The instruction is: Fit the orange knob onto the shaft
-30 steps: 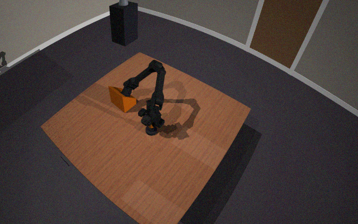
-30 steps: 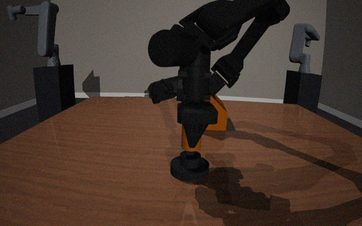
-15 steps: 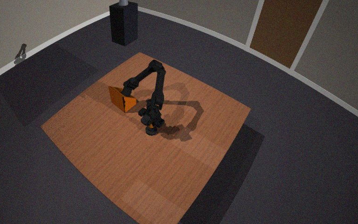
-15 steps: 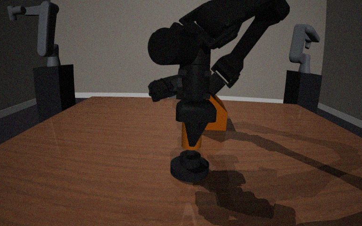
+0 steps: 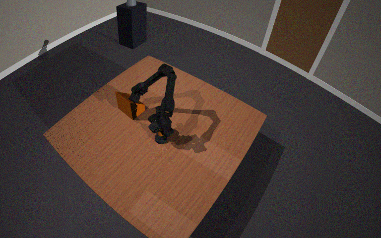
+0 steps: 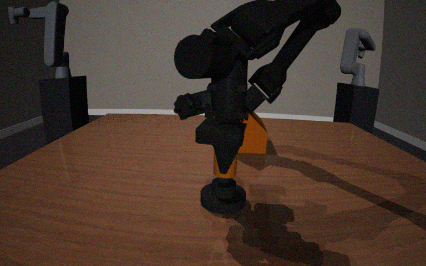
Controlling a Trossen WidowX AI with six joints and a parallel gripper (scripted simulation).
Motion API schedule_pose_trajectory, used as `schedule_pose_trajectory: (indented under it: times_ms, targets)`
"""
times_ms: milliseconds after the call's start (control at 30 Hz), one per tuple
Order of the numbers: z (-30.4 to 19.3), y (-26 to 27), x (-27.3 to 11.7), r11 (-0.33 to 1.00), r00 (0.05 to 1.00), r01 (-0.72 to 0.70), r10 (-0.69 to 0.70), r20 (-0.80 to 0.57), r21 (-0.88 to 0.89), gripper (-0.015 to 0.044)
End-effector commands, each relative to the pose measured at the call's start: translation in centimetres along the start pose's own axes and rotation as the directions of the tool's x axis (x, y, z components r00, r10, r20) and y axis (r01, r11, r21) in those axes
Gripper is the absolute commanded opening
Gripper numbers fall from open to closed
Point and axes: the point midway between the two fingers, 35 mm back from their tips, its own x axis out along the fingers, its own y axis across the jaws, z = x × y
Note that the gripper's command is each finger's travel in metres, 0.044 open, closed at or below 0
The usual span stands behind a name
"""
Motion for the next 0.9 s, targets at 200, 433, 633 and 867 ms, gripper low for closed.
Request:
schedule_pose_trajectory:
  times_ms: [200,433,633,867]
  targets:
    - [0.00,0.06,0.07,1.000,1.000,-0.001,0.001,0.000,0.007,0.0000]
    - [0.00,0.09,-0.17,1.000,1.000,-0.001,0.001,0.000,0.007,0.0000]
    - [-0.03,0.12,-0.38,0.998,1.000,-0.001,0.001,0.000,0.060,0.0000]
    - [-0.01,0.00,-0.11,0.977,1.000,-0.001,0.001,0.000,0.214,0.0000]
